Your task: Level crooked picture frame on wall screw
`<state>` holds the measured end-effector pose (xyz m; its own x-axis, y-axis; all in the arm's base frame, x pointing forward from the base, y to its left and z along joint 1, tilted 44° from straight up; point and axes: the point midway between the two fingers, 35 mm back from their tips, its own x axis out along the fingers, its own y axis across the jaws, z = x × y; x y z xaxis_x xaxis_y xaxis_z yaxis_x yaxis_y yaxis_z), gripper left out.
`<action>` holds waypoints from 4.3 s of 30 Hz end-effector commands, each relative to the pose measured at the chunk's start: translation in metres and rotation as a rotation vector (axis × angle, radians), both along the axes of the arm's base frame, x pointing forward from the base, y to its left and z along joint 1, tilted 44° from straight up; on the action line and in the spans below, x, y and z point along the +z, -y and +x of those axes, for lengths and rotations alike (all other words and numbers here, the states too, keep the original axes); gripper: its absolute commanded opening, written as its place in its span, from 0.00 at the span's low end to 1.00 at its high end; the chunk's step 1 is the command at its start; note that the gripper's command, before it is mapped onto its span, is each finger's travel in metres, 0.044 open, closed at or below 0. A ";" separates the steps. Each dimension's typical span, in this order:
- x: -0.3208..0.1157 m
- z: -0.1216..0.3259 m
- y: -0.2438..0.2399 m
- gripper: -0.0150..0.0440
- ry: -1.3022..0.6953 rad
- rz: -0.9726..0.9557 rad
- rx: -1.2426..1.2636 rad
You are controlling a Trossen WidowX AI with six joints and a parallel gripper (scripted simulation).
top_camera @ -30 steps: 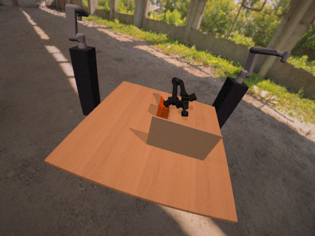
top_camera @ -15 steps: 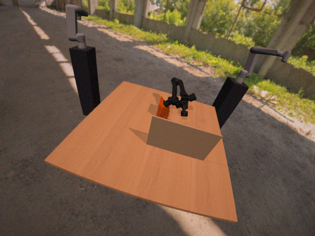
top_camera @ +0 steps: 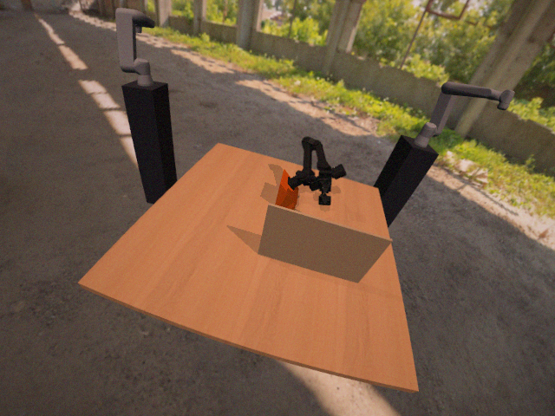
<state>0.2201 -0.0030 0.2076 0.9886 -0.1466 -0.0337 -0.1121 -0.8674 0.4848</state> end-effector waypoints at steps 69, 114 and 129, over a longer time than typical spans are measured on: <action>-0.008 0.044 -0.012 0.69 -0.013 -0.081 0.001; -0.027 0.152 -0.008 0.69 -0.019 -0.145 0.002; -0.027 0.160 -0.007 0.69 -0.018 -0.145 0.002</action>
